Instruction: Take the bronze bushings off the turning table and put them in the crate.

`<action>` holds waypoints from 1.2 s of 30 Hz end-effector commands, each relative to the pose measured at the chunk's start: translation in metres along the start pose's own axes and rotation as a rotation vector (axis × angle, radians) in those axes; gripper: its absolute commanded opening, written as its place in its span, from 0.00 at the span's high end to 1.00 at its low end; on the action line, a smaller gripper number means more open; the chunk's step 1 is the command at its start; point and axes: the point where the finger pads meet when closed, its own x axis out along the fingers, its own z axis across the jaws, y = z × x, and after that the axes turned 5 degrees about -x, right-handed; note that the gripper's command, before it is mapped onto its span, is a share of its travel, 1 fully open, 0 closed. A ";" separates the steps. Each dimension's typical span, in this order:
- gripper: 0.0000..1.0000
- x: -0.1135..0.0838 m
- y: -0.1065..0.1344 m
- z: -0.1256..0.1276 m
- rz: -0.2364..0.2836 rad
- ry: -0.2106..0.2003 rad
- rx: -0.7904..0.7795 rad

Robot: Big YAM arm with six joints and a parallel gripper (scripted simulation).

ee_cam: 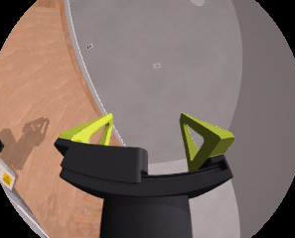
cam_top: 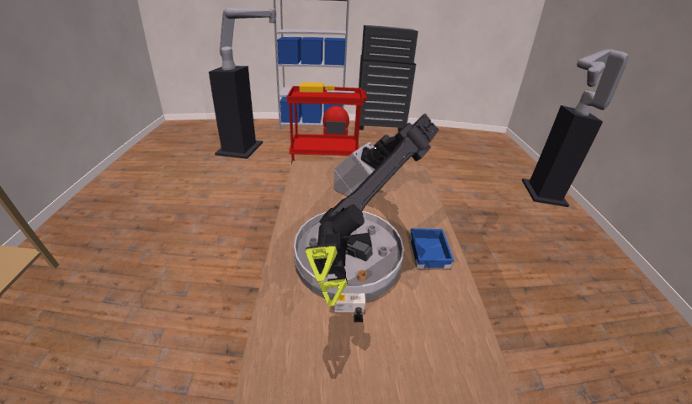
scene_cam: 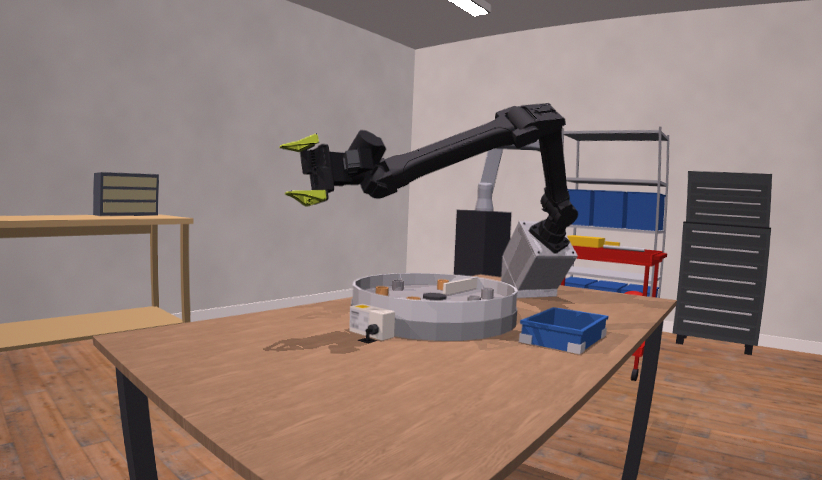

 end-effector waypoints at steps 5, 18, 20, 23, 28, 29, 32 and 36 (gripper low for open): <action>0.00 -0.012 0.007 -0.038 0.045 0.002 0.056; 0.00 -0.054 0.051 -0.016 0.249 -0.131 0.311; 0.00 -0.069 0.062 -0.009 0.311 -0.162 0.386; 0.00 -0.092 0.076 0.001 0.400 -0.200 0.494; 0.00 -0.132 0.094 0.018 0.545 -0.246 0.664; 0.00 -0.140 0.097 0.021 0.573 -0.253 0.697; 0.00 -0.156 0.102 0.027 0.630 -0.265 0.763; 0.00 -0.194 0.110 0.041 0.757 -0.284 0.908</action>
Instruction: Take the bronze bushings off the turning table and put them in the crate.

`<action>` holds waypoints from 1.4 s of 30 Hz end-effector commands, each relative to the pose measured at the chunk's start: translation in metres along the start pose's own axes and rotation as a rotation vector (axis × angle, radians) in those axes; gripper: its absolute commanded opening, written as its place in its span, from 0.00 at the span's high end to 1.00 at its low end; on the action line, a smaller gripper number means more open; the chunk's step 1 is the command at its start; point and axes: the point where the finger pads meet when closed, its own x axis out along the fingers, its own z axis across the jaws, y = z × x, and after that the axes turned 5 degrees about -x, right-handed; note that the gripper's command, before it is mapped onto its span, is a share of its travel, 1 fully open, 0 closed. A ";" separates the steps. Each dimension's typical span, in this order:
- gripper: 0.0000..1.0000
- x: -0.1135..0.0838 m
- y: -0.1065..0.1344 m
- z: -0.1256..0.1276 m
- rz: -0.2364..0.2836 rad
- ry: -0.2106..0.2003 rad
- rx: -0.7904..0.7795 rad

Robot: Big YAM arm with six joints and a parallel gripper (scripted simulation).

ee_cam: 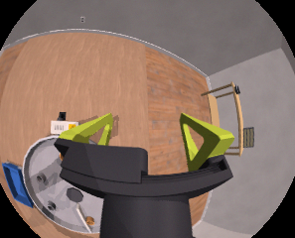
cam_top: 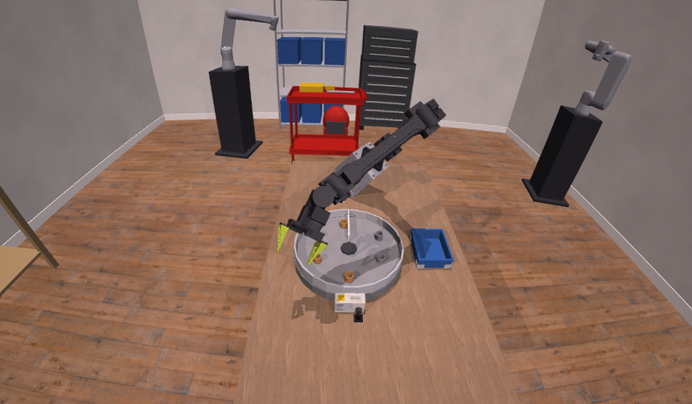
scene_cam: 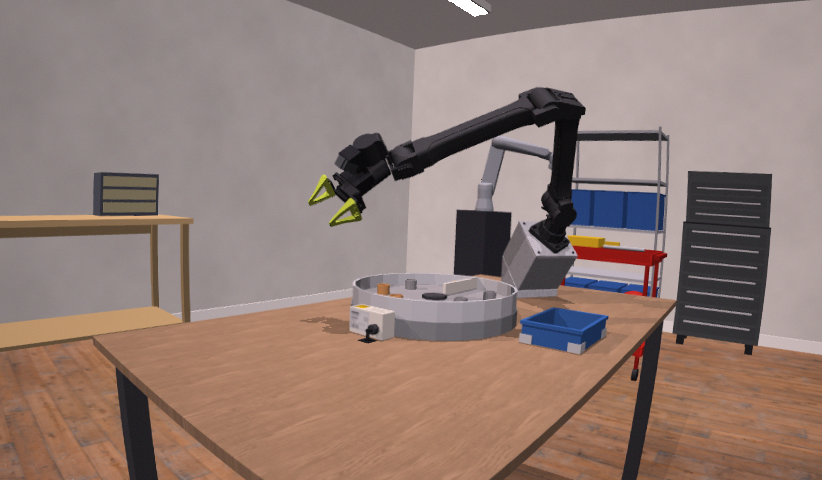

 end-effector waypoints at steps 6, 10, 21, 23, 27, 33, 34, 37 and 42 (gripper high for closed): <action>0.00 -0.060 0.040 -0.009 0.162 0.006 0.342; 0.00 -0.081 0.072 0.001 0.260 -0.001 0.489; 0.00 -0.141 0.142 0.037 0.502 0.008 0.865; 0.00 -0.153 0.154 0.045 0.548 0.015 0.938; 0.00 -0.179 0.176 0.063 0.641 0.032 1.084; 0.00 -0.215 0.201 0.089 0.764 0.063 1.280; 0.00 -0.221 0.205 0.094 0.786 0.069 1.314; 0.00 -0.241 0.217 0.109 0.853 0.092 1.419; 0.00 -0.273 0.232 0.135 0.963 0.134 1.590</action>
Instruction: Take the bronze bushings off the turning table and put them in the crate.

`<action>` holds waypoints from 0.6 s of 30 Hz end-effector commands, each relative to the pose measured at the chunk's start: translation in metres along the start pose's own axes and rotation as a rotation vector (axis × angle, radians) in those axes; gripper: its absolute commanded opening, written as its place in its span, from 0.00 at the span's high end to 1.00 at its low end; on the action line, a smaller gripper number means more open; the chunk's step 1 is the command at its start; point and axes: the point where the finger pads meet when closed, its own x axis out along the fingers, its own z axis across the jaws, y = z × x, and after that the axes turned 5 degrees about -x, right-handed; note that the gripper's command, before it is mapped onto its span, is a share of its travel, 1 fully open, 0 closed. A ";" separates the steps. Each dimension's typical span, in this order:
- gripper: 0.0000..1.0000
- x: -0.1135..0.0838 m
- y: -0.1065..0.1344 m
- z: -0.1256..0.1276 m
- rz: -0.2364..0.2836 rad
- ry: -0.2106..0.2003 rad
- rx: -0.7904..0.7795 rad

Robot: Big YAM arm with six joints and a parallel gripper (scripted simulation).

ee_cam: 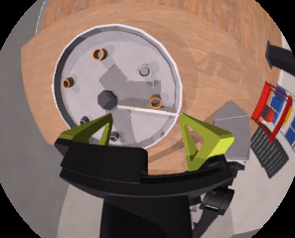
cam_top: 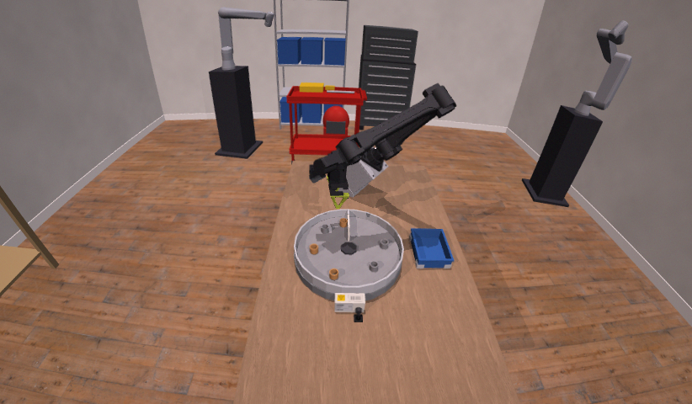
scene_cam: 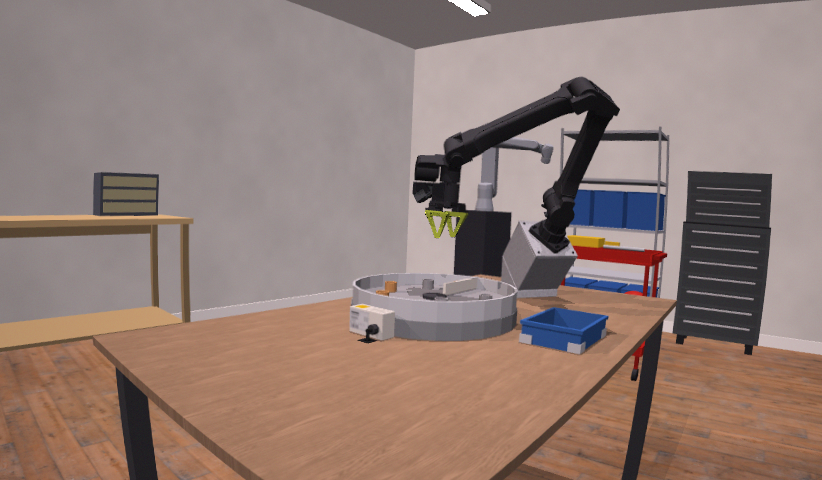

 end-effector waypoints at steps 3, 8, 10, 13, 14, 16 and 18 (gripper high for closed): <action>0.00 -0.017 0.015 -0.012 0.021 -0.004 0.159; 0.00 -0.024 0.005 0.004 -0.008 -0.020 0.123; 0.00 -0.024 0.005 0.004 -0.008 -0.020 0.123; 0.00 -0.024 0.005 0.004 -0.008 -0.020 0.123; 0.00 -0.024 0.005 0.004 -0.008 -0.020 0.123; 0.00 -0.024 0.005 0.004 -0.008 -0.020 0.119; 0.00 -0.024 0.005 0.004 -0.008 -0.020 0.119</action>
